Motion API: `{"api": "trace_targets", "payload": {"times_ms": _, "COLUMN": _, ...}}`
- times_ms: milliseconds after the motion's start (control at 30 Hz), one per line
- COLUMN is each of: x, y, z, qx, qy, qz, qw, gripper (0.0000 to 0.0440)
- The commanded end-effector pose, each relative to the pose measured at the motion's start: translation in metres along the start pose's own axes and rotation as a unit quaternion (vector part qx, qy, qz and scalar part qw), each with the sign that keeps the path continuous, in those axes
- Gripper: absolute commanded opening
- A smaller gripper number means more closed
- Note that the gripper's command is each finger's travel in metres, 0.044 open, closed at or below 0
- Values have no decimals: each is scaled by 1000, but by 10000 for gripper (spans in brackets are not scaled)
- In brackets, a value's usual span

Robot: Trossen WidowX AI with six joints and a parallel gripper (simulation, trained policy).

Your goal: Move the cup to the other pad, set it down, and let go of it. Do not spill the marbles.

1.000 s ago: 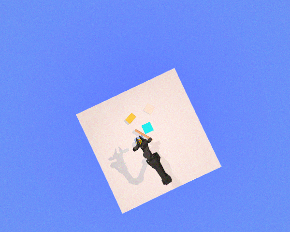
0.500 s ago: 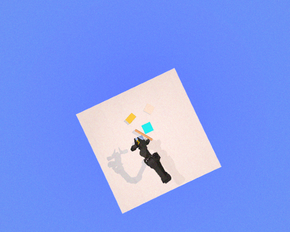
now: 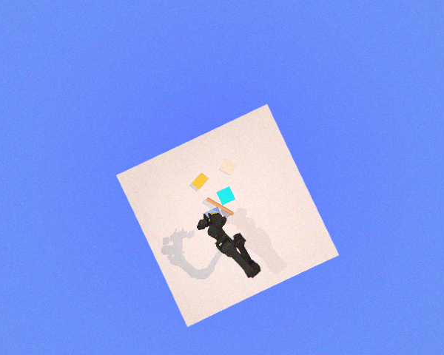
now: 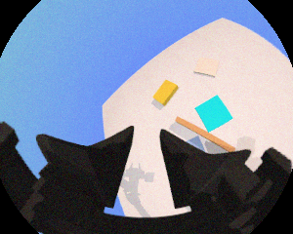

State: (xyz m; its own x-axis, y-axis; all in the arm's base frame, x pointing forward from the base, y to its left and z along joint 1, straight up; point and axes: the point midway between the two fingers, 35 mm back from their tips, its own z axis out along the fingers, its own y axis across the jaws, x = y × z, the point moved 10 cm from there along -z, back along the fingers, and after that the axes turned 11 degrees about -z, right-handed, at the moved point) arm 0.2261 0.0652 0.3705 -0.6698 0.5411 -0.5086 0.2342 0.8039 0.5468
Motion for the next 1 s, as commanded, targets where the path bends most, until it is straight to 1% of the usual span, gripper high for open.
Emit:
{"api": "trace_targets", "payload": {"times_ms": 0, "x": 1, "y": 4, "z": 2, "qx": 10, "qy": 21, "qz": 23, "qw": 999, "gripper": 151}}
{"api": "trace_targets", "payload": {"times_ms": 467, "x": 9, "y": 12, "z": 12, "qx": 83, "qy": 93, "qz": 100, "qw": 987, "gripper": 141}}
{"api": "trace_targets", "payload": {"times_ms": 600, "x": 12, "y": 11, "z": 17, "qx": 109, "qy": 110, "qz": 114, "qw": 981, "gripper": 138}}
{"api": "trace_targets", "payload": {"times_ms": 967, "x": 20, "y": 5, "z": 33, "qx": 188, "qy": 151, "qz": 140, "qw": 960, "gripper": 150}}
